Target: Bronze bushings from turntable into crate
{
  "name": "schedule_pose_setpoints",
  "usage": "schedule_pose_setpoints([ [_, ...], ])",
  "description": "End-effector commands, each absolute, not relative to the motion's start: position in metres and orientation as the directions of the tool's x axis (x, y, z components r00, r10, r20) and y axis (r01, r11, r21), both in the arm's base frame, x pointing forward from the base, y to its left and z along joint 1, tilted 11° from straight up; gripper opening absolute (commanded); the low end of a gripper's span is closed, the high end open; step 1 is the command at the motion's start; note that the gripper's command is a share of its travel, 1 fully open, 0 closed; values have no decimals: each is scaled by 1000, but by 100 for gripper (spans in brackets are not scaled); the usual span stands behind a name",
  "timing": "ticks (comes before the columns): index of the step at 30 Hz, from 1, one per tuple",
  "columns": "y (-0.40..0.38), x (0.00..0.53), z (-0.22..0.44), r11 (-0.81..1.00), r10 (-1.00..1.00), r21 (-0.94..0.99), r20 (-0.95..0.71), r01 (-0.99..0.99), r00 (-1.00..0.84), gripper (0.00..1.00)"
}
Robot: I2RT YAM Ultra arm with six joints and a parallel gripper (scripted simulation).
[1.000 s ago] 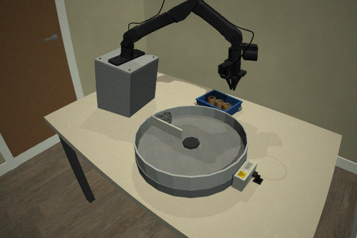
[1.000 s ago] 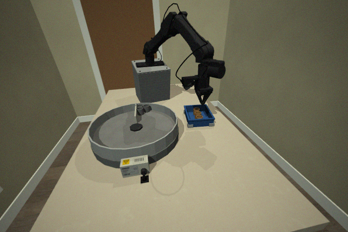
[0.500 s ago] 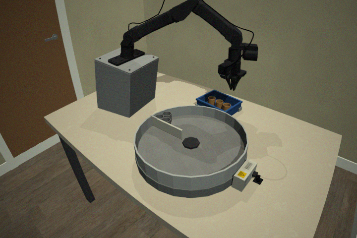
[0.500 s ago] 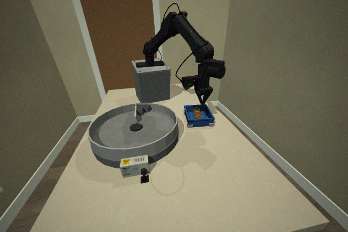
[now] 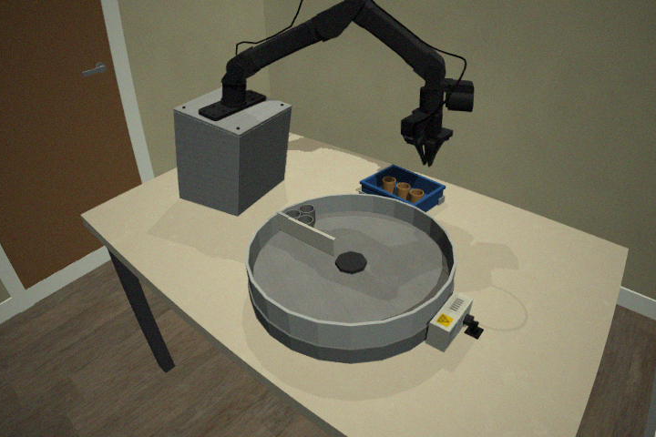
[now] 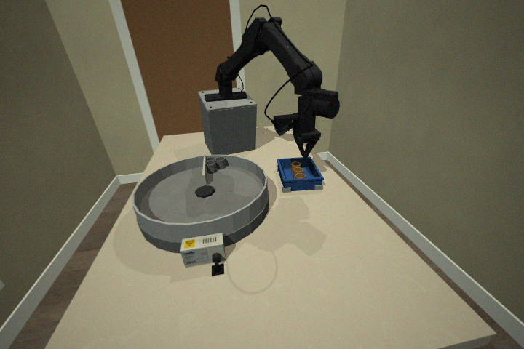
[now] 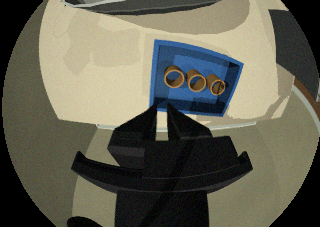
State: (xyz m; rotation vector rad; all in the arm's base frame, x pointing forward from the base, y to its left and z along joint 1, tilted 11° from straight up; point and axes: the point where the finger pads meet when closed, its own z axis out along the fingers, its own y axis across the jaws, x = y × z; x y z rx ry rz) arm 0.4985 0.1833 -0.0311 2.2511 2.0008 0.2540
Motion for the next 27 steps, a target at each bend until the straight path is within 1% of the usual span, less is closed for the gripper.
schedule_pose_setpoints([
  [1, 186, 490, -23, -112, 994, 194, 31, 975, 108, 14],
  [17, 186, 490, -23, -112, 994, 194, 31, 975, 108, 14],
  [18, 186, 490, -21, -112, 994, 197, 32, 974, 108, 100],
  [20, 185, 488, -12, -114, 993, 197, 33, 974, 110, 100],
  [21, 188, 492, 6, -116, 993, 217, 44, 969, 109, 100],
  [23, 188, 492, 6, -116, 993, 217, 44, 969, 109, 100],
  [27, 188, 483, 70, -118, 993, 233, 53, 965, 108, 100],
])
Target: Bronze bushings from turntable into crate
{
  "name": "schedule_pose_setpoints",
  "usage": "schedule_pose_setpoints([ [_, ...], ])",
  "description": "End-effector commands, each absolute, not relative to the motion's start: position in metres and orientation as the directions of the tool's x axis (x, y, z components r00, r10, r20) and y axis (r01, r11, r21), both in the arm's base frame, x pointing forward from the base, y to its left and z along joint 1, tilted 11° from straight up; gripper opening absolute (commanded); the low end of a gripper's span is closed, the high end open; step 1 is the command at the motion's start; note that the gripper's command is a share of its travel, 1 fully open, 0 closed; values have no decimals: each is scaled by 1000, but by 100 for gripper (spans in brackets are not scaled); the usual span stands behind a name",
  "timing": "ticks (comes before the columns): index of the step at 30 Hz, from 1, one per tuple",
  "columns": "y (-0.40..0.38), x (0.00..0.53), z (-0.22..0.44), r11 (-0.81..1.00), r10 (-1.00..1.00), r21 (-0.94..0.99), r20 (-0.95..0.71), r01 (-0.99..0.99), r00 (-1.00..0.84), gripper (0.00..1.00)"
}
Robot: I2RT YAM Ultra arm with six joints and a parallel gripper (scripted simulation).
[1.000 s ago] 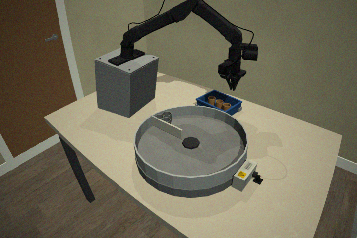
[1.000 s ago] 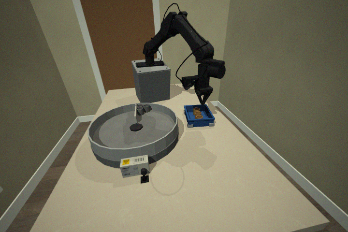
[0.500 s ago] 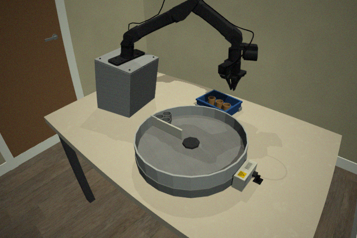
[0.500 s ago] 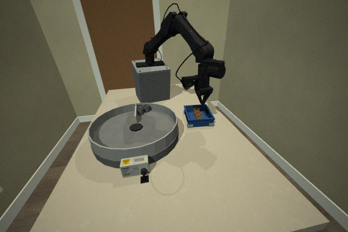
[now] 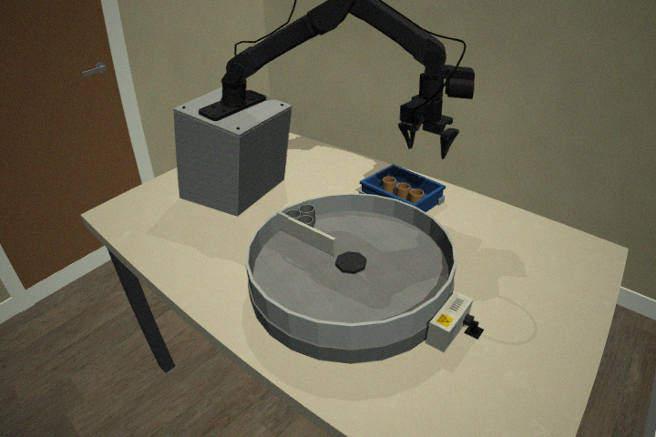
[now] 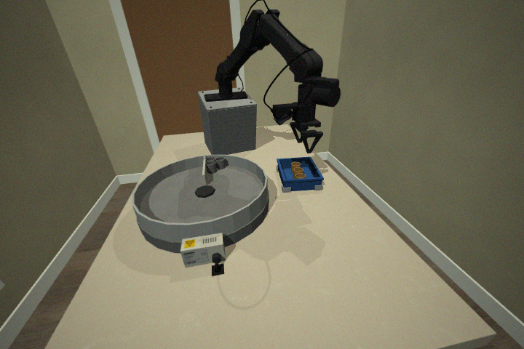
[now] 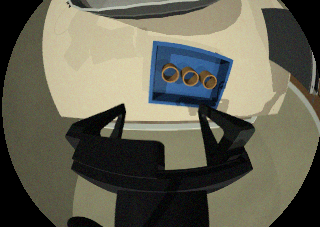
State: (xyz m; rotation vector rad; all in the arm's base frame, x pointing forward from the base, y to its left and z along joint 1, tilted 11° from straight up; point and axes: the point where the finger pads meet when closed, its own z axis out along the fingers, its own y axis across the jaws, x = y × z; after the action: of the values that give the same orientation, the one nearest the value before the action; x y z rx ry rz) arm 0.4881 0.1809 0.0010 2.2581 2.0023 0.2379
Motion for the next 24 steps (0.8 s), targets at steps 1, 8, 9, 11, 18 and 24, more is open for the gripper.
schedule_pose_setpoints([
  [1, 187, 480, 80, -118, 993, 233, 53, 965, 108, 100],
  [8, 183, 478, 70, -120, 993, 203, 36, 972, 115, 100],
  [9, 181, 473, 63, -118, 993, 180, 23, 976, 116, 100],
  [11, 180, 470, 60, -118, 993, 172, 18, 978, 116, 100],
  [18, 183, 479, 88, -122, 992, 232, 52, 965, 113, 100],
  [24, 183, 479, 80, -121, 993, 218, 44, 968, 114, 100],
])
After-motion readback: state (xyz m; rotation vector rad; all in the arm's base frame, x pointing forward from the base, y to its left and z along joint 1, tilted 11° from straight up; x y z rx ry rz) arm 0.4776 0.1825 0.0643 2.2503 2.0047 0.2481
